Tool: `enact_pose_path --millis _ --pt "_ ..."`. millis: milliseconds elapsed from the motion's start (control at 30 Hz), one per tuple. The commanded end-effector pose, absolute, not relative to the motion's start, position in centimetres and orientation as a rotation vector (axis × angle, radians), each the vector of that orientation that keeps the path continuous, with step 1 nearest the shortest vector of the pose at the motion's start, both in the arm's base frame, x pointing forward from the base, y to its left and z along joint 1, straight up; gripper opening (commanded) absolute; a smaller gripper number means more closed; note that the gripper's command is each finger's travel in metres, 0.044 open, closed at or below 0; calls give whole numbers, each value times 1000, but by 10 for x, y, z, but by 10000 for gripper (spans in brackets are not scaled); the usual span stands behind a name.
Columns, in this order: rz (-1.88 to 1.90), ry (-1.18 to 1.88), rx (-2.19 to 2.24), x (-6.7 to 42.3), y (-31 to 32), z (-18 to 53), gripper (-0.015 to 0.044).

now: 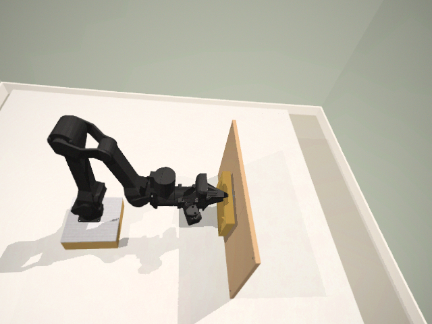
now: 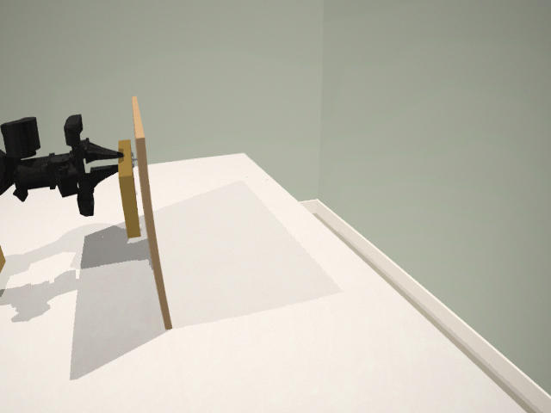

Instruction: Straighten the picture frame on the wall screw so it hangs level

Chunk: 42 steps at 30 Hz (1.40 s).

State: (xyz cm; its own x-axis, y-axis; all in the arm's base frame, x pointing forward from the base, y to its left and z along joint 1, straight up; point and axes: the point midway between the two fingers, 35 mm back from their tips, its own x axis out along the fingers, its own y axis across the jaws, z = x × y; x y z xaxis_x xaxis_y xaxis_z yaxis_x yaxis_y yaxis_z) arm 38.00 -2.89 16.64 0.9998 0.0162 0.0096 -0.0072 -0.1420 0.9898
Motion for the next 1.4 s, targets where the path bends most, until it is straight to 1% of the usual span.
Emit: enact_pose_path --millis 0,900,1233,1367 --pt "18 5 1696 380 -29 167 0" --pt "16 3 1555 380 -28 167 0" --pt "19 4 1567 380 -28 167 260" --pt "19 4 1571 378 -29 168 260"
